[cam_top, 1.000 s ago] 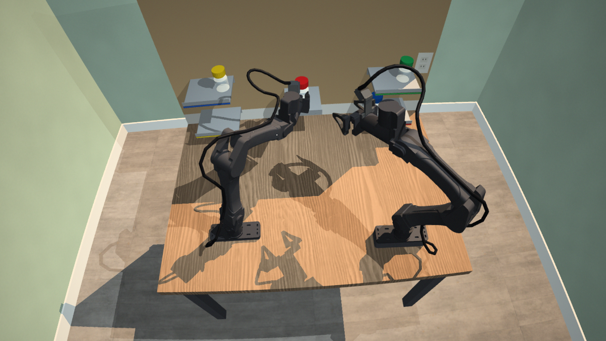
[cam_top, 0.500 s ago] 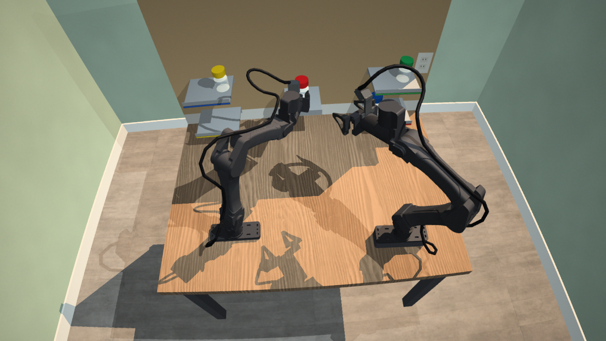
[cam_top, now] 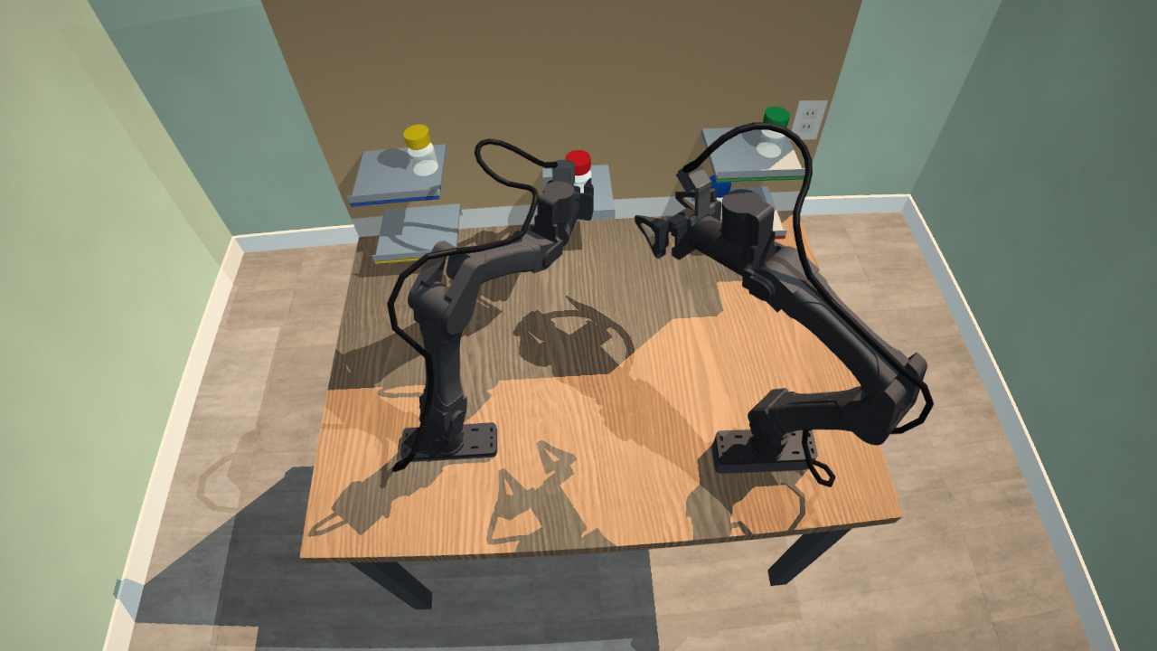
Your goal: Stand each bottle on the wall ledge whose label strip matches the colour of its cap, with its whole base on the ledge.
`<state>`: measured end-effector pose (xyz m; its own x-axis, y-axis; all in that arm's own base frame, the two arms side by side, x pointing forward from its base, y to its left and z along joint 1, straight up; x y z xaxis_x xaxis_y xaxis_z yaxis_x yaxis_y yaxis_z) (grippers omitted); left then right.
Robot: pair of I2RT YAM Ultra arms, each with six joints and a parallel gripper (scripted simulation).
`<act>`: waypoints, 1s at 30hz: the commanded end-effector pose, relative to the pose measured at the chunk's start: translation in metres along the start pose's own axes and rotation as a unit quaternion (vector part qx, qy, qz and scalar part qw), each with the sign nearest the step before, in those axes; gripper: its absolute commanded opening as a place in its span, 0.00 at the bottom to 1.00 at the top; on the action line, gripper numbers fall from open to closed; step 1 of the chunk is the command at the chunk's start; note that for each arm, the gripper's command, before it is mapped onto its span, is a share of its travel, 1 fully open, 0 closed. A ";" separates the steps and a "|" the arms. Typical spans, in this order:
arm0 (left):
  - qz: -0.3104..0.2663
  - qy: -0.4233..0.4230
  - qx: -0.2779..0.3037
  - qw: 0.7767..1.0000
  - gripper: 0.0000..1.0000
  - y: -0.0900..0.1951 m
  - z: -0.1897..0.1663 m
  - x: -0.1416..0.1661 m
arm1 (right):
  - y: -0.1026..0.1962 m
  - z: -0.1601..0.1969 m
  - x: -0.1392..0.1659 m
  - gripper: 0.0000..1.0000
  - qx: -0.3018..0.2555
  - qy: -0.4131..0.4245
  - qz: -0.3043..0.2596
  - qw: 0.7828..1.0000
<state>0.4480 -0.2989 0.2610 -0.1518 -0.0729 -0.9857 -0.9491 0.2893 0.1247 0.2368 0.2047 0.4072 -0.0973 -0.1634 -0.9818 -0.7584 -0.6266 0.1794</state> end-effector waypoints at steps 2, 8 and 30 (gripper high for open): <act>-0.052 0.017 0.002 0.999 0.49 0.003 0.005 -0.025 | 0.008 -0.003 -0.004 1.00 0.002 -0.003 -0.008 1.000; -0.053 0.019 0.002 0.998 0.49 0.002 0.004 -0.027 | 0.008 -0.003 -0.004 1.00 0.002 -0.003 -0.008 1.000; -0.050 0.015 0.002 0.999 0.49 0.001 0.007 -0.009 | 0.008 -0.003 -0.004 1.00 0.002 -0.003 -0.008 1.000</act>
<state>0.4465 -0.2976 0.2619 -0.1175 -0.0967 -0.9883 -0.9527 0.2920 0.0847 0.2368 0.2047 0.4072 -0.0973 -0.1634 -0.9818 -0.7584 -0.6266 0.1794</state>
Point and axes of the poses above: on each arm, the point where the finger pads meet when closed, its own y axis back along the fingers, its own z axis across the jaws, x = y × z, the point moved 3 cm from there along y, back along the fingers, and after that the axes turned 6 degrees about y, right-handed, at the moved point
